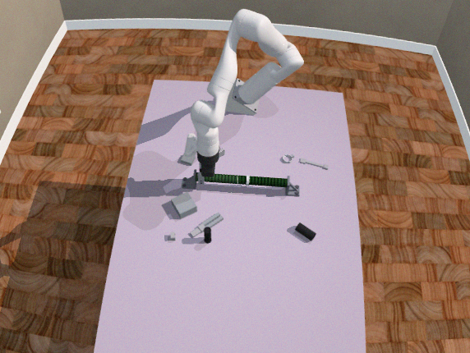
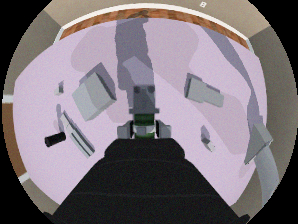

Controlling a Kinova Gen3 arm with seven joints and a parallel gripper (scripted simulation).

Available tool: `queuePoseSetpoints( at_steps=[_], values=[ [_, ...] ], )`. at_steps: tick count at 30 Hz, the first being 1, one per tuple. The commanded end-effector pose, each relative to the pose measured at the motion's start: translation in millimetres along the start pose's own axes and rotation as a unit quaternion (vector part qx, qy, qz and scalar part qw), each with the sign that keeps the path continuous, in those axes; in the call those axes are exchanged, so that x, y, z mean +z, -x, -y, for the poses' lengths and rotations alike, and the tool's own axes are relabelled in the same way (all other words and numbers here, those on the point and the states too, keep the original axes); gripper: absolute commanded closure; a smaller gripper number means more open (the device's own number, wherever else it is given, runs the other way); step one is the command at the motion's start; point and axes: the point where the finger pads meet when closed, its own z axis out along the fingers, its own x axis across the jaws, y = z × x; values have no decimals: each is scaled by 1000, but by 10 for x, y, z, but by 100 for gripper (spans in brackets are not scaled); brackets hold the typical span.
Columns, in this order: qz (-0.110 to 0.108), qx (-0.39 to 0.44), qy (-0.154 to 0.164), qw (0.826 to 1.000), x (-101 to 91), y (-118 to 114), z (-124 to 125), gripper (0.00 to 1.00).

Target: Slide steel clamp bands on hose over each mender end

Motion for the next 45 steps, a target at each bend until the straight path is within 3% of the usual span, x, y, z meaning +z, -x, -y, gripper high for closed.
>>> queuePoseSetpoints(
  at_steps=[1, 15, 45],
  values=[
    [1, 0, -1, 1000, -11, 5, 3, 25],
    [1, 0, -1, 1000, -11, 5, -87, 25],
    [1, 0, -1, 1000, -10, 5, -642, 25]
  ],
)
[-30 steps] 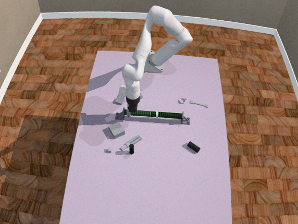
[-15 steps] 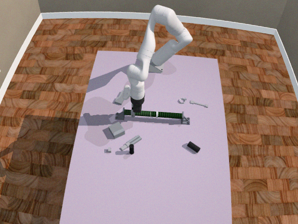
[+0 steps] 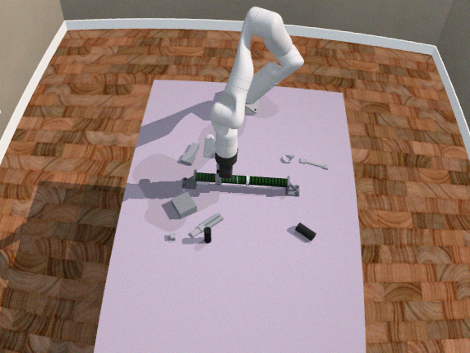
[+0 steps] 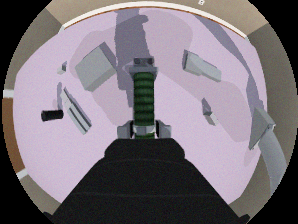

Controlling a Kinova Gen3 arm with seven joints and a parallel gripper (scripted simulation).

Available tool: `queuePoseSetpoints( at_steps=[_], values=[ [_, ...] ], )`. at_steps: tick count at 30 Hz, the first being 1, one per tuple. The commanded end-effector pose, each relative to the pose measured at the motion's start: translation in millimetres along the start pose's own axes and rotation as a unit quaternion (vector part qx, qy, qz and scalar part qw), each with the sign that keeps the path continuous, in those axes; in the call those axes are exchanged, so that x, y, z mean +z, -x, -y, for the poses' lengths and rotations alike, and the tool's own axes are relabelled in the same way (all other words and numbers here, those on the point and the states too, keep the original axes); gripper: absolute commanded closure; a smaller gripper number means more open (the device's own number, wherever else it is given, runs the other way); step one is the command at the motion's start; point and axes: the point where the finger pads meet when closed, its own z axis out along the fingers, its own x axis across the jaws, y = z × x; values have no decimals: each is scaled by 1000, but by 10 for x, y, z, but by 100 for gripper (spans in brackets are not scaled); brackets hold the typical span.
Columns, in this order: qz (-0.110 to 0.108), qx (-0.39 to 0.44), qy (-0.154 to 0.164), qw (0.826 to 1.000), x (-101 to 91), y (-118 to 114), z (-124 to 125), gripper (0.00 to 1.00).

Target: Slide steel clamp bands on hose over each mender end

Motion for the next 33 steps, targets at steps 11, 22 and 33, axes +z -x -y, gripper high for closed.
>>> queuePoseSetpoints(
  at_steps=[11, 22, 33],
  values=[
    [0, -2, -2, 1000, -18, 6, -116, 25],
    [0, -2, -2, 1000, -18, 6, -118, 0],
    [0, -2, -2, 1000, -18, 6, -118, 0]
  ],
)
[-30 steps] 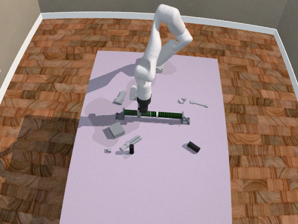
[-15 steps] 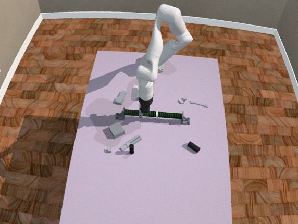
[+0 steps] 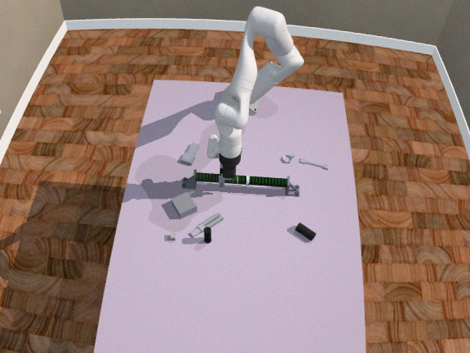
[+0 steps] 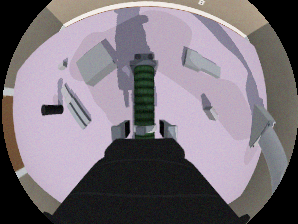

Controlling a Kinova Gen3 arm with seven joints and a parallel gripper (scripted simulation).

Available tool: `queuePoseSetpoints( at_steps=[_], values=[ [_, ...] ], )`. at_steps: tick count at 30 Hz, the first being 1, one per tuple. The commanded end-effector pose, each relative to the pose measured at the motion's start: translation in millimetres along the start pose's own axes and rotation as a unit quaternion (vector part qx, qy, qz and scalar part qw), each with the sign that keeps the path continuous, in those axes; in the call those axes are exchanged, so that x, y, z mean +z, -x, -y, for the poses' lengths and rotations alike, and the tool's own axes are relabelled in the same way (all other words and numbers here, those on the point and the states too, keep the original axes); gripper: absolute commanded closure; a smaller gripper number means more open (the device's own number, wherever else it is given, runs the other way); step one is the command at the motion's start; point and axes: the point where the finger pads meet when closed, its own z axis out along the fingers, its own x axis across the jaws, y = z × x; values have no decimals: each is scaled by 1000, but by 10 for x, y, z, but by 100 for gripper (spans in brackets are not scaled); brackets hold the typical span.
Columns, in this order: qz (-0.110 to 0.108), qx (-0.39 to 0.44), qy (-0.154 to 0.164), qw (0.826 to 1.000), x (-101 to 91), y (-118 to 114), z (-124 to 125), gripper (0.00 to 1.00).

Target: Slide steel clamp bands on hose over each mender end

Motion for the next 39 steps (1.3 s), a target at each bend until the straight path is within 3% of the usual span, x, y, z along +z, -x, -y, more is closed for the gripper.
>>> queuePoseSetpoints(
  at_steps=[1, 24, 33, 39],
  values=[
    [1, 0, -1, 1000, -9, 5, 4, 0],
    [1, 0, -1, 1000, -28, 5, 4, 0],
    [1, 0, -1, 1000, -461, 4, 4, 0],
    [1, 0, -1, 1000, -601, 4, 3, 0]
  ],
)
